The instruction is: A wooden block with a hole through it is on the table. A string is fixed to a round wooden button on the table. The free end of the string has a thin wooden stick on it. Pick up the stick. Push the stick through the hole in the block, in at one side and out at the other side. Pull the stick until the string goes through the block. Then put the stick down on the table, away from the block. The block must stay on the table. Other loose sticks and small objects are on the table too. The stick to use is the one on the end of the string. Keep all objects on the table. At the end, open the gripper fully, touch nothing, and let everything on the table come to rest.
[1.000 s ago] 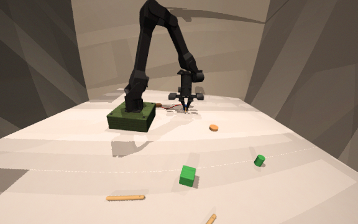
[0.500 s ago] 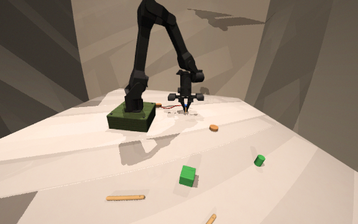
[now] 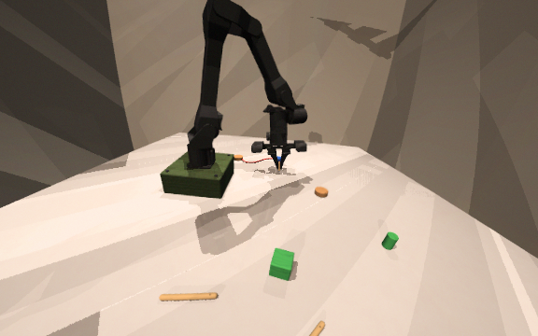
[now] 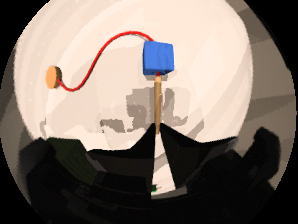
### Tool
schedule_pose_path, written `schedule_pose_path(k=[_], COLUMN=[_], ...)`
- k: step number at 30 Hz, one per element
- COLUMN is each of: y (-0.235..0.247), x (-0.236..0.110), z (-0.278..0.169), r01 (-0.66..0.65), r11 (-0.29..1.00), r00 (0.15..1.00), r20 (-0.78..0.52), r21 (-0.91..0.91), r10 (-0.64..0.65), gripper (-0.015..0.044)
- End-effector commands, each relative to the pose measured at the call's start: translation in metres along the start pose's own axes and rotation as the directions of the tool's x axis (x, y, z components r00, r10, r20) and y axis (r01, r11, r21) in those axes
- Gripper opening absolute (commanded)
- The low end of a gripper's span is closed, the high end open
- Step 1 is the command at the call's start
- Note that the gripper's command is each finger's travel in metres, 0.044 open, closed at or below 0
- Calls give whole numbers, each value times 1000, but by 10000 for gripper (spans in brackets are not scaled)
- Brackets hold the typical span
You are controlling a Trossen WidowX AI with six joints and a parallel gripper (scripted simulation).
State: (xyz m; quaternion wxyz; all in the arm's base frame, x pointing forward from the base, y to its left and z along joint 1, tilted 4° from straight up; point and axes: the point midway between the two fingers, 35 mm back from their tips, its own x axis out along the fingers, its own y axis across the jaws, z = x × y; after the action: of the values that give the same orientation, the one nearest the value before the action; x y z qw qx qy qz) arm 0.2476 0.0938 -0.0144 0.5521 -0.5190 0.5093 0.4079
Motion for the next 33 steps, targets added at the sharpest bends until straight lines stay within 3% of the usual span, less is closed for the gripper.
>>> schedule_pose_path(k=[1, 33], y=[3, 5], x=[2, 2], z=[-7, -34], r01=[-2, 38], r11=[1000, 999], r00=[1000, 999], r20=[-9, -10], r21=[-3, -11], r10=[2, -38], gripper=[0, 0])
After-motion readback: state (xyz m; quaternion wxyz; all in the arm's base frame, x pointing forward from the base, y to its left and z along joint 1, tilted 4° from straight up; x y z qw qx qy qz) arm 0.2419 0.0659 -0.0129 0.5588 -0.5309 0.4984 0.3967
